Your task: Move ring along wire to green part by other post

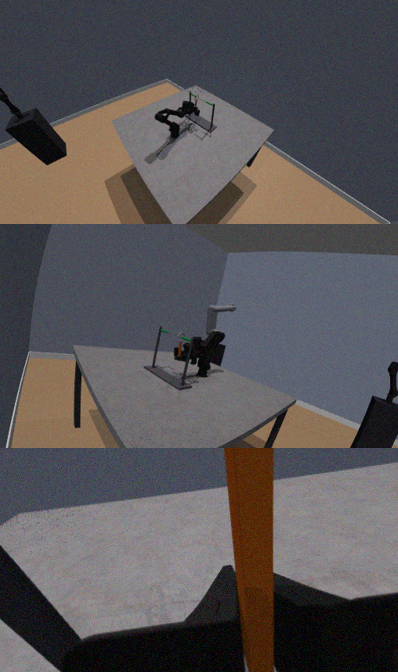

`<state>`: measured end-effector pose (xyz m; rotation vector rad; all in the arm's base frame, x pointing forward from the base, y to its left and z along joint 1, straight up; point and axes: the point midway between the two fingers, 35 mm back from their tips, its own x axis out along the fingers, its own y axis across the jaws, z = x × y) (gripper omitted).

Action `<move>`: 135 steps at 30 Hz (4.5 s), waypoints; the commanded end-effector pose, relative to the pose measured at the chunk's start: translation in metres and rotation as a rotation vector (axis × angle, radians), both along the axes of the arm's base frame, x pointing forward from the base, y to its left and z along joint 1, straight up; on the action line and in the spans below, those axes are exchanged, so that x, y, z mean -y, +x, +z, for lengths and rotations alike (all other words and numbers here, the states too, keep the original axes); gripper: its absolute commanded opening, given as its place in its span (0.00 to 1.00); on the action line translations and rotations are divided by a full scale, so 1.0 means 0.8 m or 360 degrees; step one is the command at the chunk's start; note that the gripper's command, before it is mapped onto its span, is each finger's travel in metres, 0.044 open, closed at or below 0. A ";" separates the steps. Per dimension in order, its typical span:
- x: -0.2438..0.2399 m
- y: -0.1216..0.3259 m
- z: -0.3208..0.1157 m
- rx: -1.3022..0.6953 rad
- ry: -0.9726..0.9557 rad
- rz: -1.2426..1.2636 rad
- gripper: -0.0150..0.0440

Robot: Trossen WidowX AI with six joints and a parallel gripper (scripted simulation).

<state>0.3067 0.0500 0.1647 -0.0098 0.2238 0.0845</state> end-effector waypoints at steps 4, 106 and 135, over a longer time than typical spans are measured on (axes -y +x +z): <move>-0.008 0.000 0.001 0.0006 0.0005 -0.0007 0.00; -0.026 -0.050 -0.011 0.0004 0.0008 -0.0006 0.53; -0.024 -0.063 -0.010 0.0003 0.0008 -0.0008 0.53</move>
